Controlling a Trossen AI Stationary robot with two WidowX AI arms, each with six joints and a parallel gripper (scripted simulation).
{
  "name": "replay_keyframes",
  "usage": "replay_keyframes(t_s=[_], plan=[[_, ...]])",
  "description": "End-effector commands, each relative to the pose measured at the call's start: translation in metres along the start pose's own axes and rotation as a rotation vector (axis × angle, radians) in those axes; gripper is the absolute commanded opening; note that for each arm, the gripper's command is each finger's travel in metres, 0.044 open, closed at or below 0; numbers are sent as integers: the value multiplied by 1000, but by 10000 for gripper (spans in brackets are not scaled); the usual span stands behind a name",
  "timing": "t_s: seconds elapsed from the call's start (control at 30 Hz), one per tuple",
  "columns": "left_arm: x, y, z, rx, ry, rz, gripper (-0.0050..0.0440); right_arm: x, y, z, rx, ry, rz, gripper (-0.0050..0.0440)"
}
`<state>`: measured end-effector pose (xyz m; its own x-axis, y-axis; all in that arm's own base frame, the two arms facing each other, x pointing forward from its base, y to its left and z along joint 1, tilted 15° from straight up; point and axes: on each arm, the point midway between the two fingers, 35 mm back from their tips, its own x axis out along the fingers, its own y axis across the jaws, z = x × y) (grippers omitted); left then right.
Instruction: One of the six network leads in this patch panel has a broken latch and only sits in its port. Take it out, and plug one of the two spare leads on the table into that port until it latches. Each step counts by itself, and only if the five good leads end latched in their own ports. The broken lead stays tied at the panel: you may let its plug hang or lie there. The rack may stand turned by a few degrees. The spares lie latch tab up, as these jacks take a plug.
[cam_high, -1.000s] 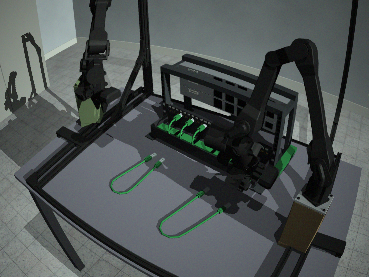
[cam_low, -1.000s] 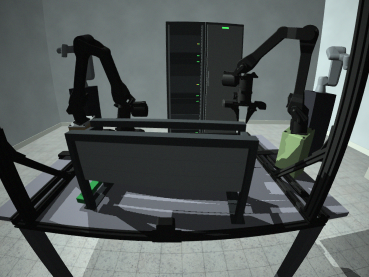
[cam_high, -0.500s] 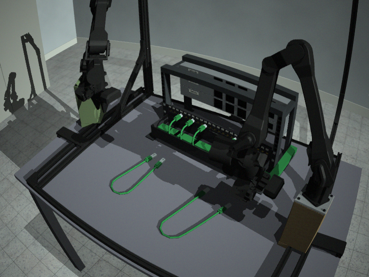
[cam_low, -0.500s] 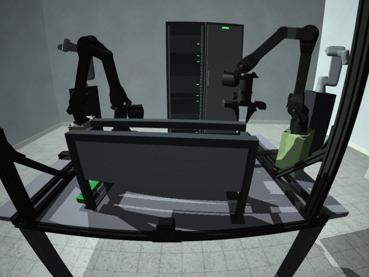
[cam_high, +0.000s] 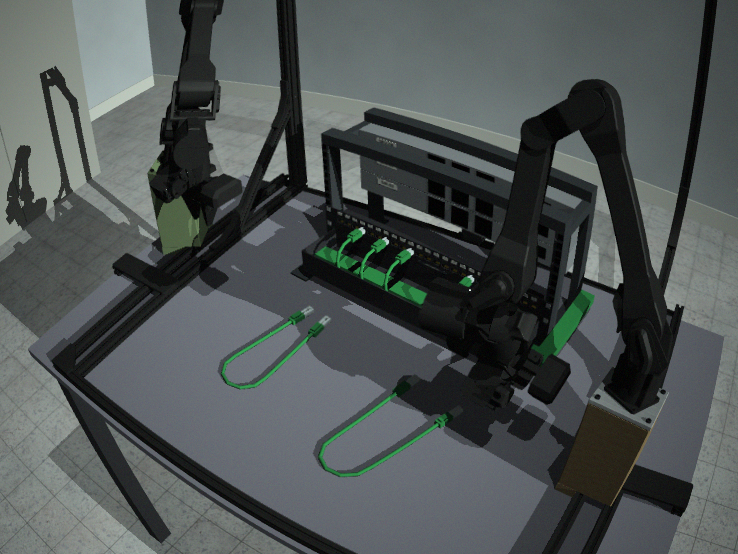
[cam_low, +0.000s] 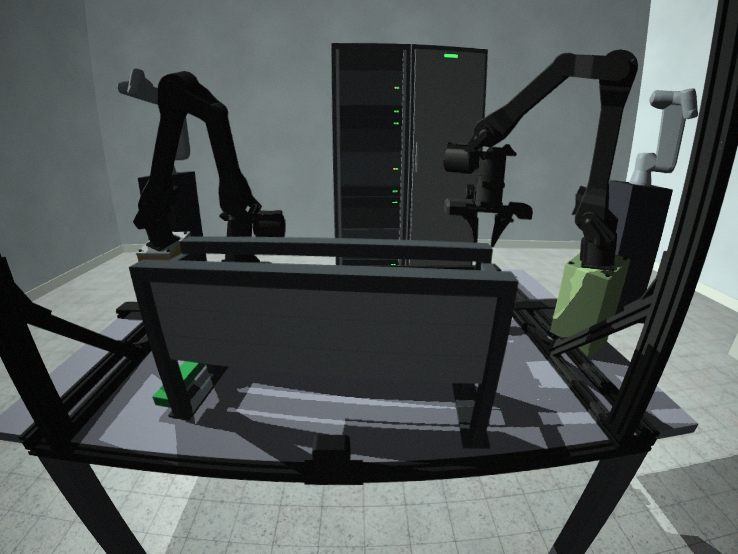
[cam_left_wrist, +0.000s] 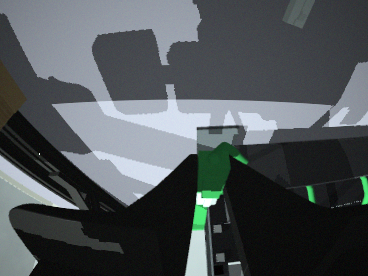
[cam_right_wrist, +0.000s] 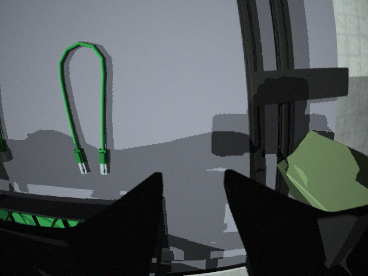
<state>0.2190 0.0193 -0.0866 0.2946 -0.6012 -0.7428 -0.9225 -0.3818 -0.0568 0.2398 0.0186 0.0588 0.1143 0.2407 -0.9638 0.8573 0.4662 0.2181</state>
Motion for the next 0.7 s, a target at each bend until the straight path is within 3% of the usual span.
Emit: replay_keyframes(t_s=[0.0,0.03,0.57,0.6,0.67], plan=[[0,6,5,-20,-14,11,55,0,0,0,0,0,0,176],[9,-1,-18,0,0,0,55,0,0,0,0,0,0,176],[9,-1,-18,0,0,0,55,0,0,0,0,0,0,176],[32,0,-7,1,2,1,55,0,0,0,0,0,0,176],[32,0,-7,1,2,1,55,0,0,0,0,0,0,176]])
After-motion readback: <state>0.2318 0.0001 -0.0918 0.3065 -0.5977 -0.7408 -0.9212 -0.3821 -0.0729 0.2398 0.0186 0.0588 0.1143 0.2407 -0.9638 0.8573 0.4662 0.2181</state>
